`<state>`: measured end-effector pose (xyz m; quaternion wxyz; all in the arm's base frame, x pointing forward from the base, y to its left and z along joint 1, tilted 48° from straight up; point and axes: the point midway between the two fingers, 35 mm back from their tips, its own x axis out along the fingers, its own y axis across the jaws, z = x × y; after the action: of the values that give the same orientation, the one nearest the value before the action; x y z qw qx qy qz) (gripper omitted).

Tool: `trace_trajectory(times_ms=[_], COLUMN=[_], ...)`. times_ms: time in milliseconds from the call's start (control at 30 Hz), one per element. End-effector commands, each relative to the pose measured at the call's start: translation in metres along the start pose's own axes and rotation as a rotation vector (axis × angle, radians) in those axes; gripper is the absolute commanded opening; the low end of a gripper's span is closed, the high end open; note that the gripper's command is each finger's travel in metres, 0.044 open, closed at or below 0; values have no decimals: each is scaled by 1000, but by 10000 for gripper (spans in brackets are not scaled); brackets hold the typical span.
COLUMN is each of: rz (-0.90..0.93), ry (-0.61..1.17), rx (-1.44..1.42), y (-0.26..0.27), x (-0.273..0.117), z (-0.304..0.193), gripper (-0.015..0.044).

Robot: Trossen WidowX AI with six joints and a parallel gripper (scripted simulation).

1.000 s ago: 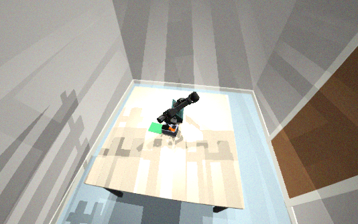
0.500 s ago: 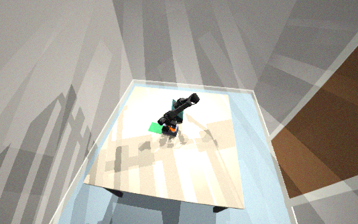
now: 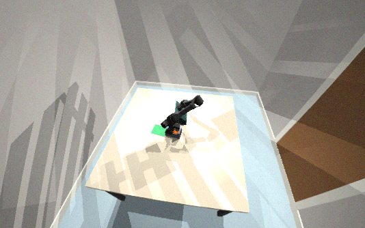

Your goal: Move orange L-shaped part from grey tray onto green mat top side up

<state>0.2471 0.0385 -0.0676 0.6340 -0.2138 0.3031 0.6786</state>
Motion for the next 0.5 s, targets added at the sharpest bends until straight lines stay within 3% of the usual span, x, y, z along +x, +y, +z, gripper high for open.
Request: trace_trajectory(times_ms=[0, 133, 233, 467], rz=[-1, -1, -1, -1], ry=[0, 0, 0, 0], rx=[-2, -2, -2, -2], y=[0, 0, 0, 0], x=[0, 0, 0, -2], z=[0, 0, 0, 0], gripper=[109, 82, 3, 0])
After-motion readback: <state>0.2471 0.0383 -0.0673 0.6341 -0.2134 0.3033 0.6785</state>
